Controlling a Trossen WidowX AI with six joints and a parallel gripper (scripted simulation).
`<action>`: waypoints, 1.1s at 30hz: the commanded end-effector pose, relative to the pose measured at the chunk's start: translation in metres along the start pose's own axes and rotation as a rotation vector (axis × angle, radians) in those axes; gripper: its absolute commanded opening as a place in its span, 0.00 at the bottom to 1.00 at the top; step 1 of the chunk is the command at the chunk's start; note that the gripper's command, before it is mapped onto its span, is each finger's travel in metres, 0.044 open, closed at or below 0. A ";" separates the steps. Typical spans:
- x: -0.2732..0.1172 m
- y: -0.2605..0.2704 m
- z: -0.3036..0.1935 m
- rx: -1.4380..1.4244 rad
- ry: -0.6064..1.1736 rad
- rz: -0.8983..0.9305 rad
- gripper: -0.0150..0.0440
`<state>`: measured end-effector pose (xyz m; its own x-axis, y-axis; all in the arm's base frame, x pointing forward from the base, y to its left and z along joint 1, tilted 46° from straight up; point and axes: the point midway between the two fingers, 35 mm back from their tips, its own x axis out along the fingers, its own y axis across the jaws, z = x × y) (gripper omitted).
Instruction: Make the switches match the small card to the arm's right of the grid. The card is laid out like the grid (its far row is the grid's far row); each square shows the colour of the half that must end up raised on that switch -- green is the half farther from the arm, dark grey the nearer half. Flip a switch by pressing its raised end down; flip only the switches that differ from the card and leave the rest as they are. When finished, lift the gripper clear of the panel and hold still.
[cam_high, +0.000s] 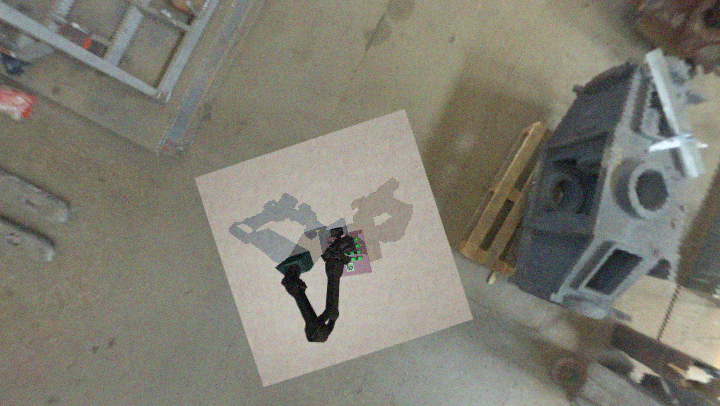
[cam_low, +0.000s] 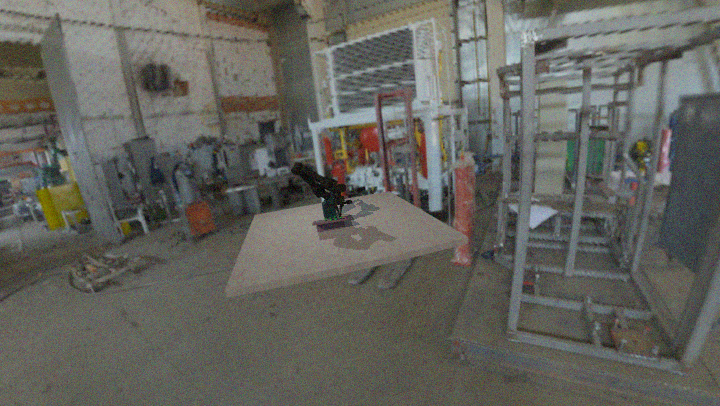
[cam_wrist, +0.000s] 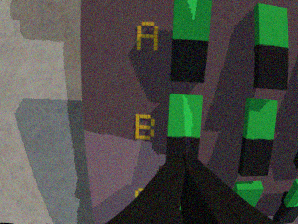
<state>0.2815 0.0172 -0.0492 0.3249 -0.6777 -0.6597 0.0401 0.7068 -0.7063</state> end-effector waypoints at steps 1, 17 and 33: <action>0.000 0.000 0.000 -0.006 -0.002 -0.004 0.25; 0.003 0.000 0.000 -0.006 -0.002 -0.004 0.25; 0.005 0.000 0.000 -0.006 -0.002 -0.004 0.25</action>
<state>0.2826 0.0144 -0.0518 0.3246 -0.6779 -0.6596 0.0396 0.7065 -0.7066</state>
